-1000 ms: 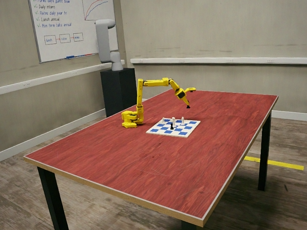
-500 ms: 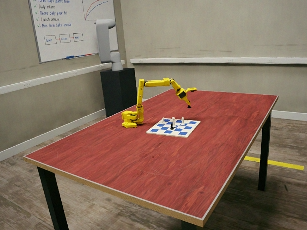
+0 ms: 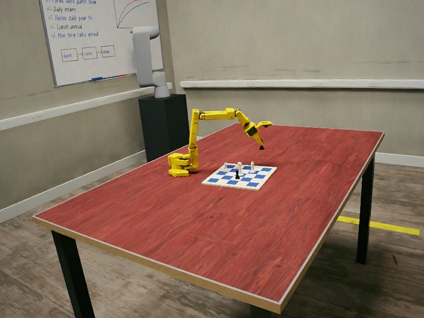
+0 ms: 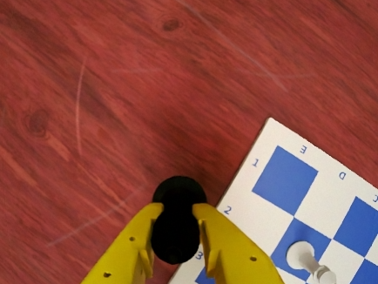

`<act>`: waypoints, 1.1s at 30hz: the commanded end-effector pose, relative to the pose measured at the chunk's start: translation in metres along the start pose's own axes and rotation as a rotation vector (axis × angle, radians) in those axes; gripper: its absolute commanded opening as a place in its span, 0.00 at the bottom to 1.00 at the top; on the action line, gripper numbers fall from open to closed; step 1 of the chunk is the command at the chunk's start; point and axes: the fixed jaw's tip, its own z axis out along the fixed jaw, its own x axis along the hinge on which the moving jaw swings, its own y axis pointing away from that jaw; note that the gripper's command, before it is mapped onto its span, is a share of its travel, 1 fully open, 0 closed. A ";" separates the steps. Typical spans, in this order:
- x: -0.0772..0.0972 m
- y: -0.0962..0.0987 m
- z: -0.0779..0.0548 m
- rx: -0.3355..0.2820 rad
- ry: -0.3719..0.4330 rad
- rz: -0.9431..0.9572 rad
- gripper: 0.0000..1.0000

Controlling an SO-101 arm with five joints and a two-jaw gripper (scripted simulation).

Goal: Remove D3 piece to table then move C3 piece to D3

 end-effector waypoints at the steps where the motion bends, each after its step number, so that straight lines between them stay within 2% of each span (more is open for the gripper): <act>1: 0.007 0.003 0.008 -0.006 0.024 -0.010 0.00; 17: 0.021 0.003 0.031 -0.006 0.024 -0.010 0.00; 33: 0.031 0.003 0.048 -0.006 0.024 -0.010 0.00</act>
